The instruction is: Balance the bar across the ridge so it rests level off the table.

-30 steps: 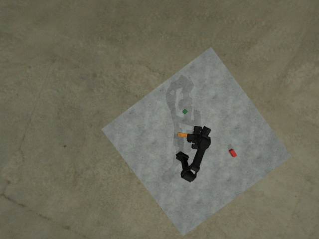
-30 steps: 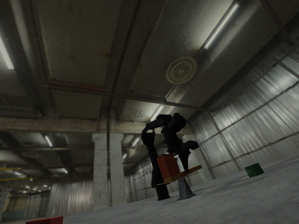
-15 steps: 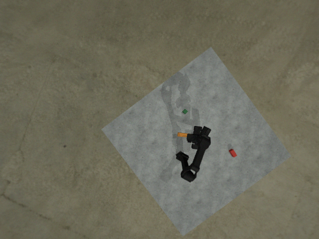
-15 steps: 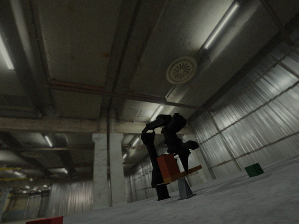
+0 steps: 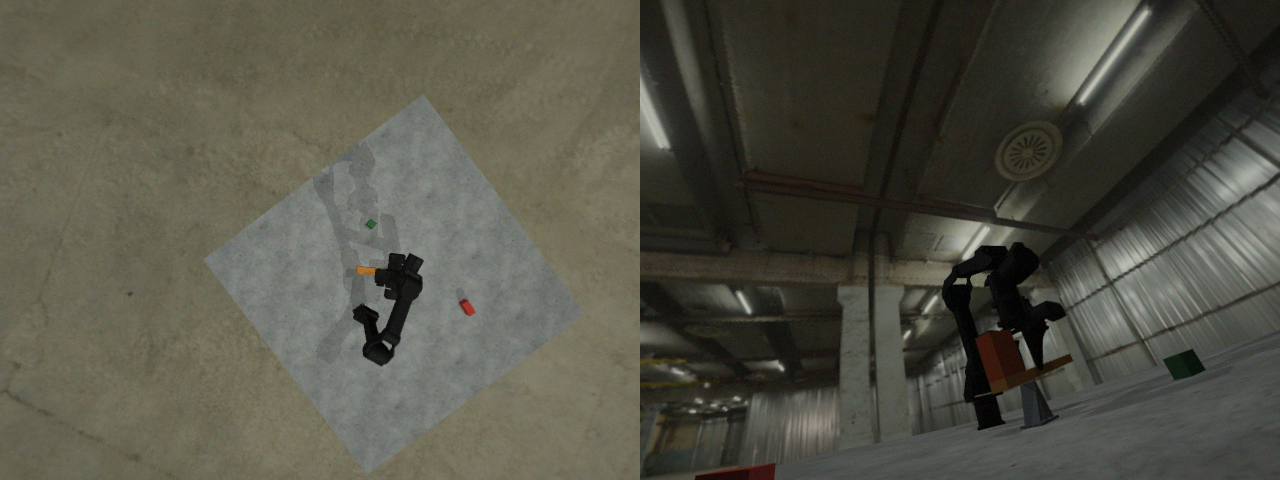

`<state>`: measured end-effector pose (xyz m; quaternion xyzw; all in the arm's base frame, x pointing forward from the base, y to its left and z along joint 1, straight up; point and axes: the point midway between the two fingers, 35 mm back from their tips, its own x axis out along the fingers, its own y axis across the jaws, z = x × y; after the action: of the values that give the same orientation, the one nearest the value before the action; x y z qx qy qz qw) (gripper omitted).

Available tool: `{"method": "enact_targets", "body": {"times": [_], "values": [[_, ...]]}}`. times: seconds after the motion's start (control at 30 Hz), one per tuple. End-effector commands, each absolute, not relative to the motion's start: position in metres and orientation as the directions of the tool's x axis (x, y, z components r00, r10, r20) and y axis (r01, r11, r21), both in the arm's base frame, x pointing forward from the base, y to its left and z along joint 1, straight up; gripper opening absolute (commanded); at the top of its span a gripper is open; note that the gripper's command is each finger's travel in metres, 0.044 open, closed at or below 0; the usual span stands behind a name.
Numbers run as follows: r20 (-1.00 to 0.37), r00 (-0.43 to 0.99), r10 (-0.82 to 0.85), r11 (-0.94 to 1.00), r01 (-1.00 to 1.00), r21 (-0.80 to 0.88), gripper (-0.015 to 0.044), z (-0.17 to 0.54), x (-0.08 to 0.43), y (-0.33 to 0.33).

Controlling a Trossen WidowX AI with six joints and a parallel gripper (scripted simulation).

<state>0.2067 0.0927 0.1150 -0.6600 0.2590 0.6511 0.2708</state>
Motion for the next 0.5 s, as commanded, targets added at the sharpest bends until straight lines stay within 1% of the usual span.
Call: {"method": "enact_targets", "body": {"times": [0.0,0.47], "values": [[-1.0,0.02,0.009,-0.723,-0.691,-0.02,0.0,0.1125,0.2069,0.0924],[-1.0,0.02,0.009,-0.723,-0.691,-0.02,0.0,0.1112,0.2067,0.0924]]}}
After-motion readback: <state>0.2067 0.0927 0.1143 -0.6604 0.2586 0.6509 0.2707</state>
